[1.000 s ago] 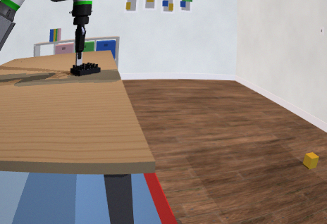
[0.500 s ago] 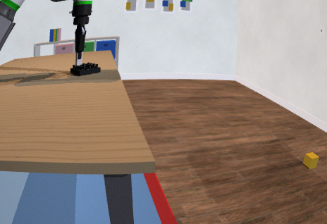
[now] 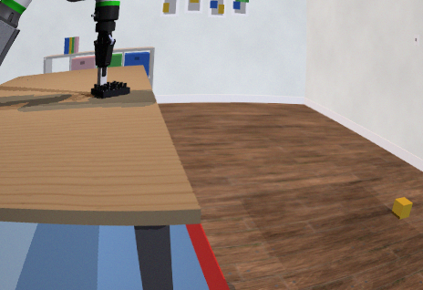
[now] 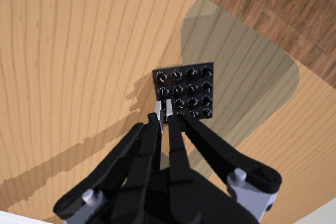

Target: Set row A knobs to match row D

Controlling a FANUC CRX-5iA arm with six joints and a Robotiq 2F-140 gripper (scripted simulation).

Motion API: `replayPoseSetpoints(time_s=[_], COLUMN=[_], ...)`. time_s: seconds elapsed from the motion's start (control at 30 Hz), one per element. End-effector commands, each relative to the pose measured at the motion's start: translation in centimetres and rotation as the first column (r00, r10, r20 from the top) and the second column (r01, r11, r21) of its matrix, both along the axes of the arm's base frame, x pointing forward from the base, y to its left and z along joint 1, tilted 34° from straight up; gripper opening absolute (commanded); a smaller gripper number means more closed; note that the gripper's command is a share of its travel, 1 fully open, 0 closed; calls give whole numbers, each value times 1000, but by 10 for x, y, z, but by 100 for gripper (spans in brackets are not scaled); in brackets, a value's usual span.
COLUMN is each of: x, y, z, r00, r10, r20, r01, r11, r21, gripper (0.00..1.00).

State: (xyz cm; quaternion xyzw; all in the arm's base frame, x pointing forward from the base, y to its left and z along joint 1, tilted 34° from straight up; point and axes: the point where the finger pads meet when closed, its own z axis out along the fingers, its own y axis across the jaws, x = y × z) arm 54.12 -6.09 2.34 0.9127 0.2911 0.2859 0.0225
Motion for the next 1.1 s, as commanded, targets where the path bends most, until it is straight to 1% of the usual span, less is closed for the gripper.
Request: replayPoseSetpoints(time_s=[0.0,0.23,0.7,0.73,1.07], x=[0,0,0,0,0], y=[0,0,0,0,0], z=[0,0,0,0,0], r00=[997,990,989,989,989], r10=[73,142,144,144,144], r20=[18,24,24,24,24], r01=[-72,-139,-142,-142,-142], r11=[996,986,986,986,986], r21=[-45,-90,-92,-92,-92], gripper=[5,5,5,12,12])
